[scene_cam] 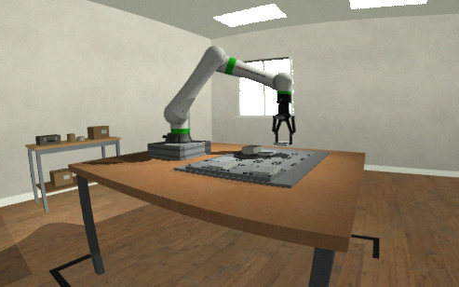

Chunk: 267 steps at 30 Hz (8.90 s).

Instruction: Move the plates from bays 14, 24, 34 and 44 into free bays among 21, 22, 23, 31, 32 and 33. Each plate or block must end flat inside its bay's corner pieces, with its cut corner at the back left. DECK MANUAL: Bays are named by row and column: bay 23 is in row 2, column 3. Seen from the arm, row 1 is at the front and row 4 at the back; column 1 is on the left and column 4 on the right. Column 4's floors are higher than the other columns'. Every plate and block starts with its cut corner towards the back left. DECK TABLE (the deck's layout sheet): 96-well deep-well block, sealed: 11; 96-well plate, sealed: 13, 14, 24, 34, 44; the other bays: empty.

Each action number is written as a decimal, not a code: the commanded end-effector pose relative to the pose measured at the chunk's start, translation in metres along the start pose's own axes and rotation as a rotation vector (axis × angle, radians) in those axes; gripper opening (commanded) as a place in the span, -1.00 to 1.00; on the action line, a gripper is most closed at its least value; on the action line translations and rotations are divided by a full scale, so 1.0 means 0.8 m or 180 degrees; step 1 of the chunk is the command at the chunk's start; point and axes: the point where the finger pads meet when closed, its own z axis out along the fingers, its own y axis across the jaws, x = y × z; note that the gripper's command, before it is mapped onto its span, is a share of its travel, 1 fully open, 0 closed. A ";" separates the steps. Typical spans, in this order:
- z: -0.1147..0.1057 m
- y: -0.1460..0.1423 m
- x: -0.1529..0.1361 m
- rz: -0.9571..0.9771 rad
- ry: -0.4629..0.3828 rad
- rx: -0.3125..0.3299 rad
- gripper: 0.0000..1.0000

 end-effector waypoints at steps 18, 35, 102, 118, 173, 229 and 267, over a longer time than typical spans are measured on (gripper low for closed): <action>0.029 0.000 0.001 -0.0001 -0.0002 0.0007 -0.80; 0.054 0.000 0.001 -0.0002 -0.0002 0.0007 -0.80; 0.066 0.000 0.002 -0.0002 -0.0002 0.0007 -0.80; 0.072 0.000 0.001 -0.0002 -0.0002 0.0007 -0.80; 0.075 0.000 0.002 -0.0002 -0.0002 0.0007 -0.80; 0.079 0.000 0.001 -0.0002 -0.0002 0.0007 -0.80; 0.081 0.000 0.001 -0.0002 -0.0002 0.0007 0.40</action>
